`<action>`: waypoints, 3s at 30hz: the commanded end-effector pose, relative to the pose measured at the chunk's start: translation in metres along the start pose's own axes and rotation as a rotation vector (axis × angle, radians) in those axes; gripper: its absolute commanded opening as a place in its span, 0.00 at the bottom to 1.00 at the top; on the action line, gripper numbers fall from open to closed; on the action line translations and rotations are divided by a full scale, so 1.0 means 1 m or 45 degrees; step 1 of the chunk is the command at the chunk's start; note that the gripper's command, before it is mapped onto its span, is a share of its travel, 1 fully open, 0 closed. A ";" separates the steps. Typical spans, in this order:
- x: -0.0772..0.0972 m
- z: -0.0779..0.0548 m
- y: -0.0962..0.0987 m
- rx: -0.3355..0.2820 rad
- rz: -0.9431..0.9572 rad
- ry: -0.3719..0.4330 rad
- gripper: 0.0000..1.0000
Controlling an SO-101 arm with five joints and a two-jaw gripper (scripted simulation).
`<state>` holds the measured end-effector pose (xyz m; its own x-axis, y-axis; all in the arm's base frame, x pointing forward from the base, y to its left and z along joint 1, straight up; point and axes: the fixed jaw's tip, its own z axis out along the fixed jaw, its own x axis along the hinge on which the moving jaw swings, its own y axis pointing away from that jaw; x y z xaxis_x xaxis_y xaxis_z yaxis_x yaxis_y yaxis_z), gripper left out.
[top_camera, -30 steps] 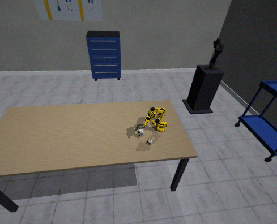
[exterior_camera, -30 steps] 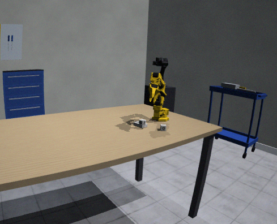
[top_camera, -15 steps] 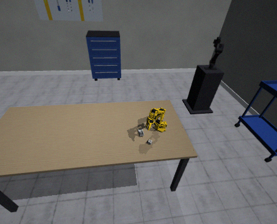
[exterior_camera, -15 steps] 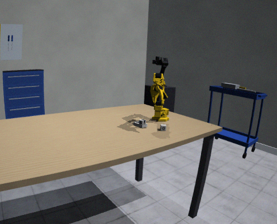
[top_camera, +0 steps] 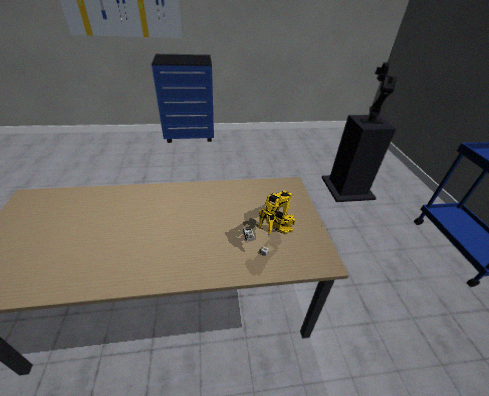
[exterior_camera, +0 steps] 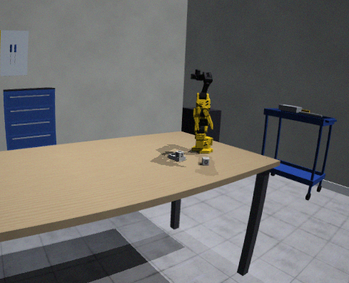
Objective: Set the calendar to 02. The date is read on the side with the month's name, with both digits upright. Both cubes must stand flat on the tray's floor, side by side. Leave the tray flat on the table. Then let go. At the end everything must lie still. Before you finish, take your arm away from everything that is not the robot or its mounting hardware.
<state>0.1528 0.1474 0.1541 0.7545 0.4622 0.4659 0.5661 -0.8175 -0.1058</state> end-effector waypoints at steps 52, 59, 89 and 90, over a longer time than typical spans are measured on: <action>-0.033 0.077 -0.010 -0.021 -0.422 -0.534 0.35; -0.037 0.081 -0.009 -0.026 -0.422 -0.571 0.35; -0.039 0.089 -0.009 -0.020 -0.450 -0.575 0.35; -0.039 0.090 -0.009 -0.020 -0.450 -0.575 0.35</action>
<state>0.1472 0.1618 0.0547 0.6086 0.7934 0.0113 0.7934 -0.6087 0.0018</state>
